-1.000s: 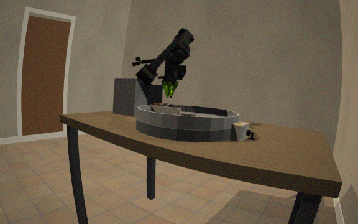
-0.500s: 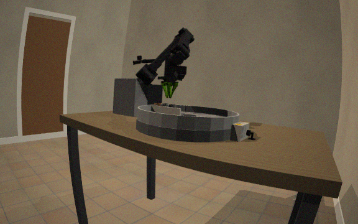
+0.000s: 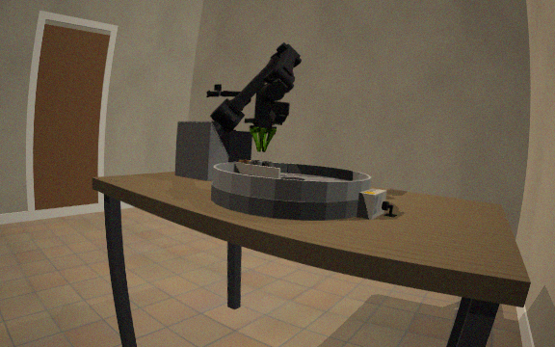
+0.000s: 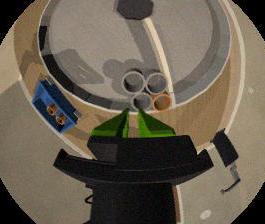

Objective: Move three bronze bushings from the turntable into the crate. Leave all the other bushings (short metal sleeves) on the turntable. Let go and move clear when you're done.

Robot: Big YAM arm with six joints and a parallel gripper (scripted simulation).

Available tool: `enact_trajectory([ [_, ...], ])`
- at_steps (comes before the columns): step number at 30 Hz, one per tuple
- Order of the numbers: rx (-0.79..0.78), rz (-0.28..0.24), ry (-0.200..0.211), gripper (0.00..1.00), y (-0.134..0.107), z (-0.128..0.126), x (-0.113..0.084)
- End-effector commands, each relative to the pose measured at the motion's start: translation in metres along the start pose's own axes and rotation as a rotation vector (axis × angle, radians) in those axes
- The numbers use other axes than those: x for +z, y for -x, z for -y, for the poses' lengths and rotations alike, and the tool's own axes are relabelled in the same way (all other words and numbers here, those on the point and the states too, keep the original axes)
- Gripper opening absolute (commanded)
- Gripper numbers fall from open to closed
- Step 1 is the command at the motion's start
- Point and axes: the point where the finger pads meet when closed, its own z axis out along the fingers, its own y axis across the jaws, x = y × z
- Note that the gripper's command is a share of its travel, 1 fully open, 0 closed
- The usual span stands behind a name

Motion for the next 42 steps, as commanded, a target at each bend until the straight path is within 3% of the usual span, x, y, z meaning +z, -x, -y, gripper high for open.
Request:
enact_trajectory([
  [1,-0.027,0.018,-0.008,0.14,0.0161,0.0002,-0.0047],
  [42,-0.019,0.024,-0.004,0.14,0.0158,0.0037,-0.0064],
])
